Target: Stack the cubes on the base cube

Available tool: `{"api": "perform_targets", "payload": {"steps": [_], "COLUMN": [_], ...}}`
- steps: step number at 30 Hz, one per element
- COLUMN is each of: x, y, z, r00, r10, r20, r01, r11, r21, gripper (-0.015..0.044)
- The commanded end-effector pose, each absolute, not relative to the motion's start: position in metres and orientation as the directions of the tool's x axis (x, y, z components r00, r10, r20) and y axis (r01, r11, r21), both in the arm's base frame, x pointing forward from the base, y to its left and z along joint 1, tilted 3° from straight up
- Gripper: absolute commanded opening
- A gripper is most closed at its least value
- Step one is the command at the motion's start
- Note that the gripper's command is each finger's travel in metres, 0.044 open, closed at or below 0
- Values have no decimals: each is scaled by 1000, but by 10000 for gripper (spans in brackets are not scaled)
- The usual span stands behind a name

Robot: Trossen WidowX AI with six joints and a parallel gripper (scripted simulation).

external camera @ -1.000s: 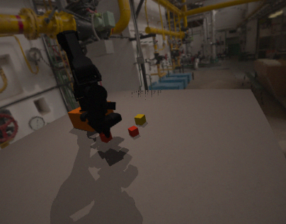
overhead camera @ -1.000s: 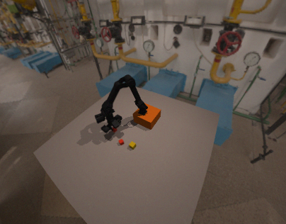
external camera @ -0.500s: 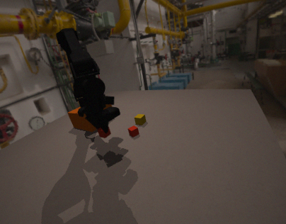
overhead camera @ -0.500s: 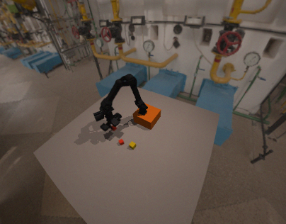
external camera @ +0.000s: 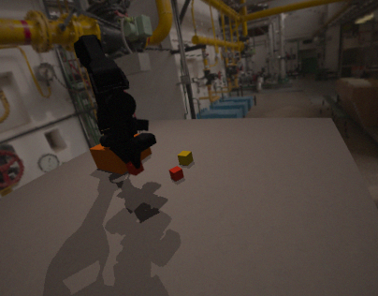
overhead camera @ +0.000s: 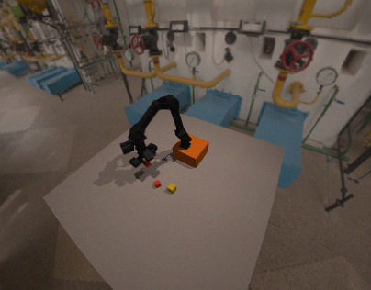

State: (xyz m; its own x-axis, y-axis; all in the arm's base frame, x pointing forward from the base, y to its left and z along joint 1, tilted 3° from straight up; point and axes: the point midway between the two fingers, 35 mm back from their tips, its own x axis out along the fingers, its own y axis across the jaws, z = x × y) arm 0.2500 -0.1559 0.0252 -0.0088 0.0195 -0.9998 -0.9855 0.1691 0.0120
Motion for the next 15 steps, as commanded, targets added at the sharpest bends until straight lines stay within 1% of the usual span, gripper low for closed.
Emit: {"api": "perform_targets", "payload": {"steps": [1, 15], "x": [251, 249], "y": [-156, -153], "z": [33, 50], "r00": [-2, -7], "r10": [24, 30], "r20": [-1000, -1000], "r01": [-986, -983], "r11": [166, 181], "r21": [6, 12], "gripper": [105, 105]}}
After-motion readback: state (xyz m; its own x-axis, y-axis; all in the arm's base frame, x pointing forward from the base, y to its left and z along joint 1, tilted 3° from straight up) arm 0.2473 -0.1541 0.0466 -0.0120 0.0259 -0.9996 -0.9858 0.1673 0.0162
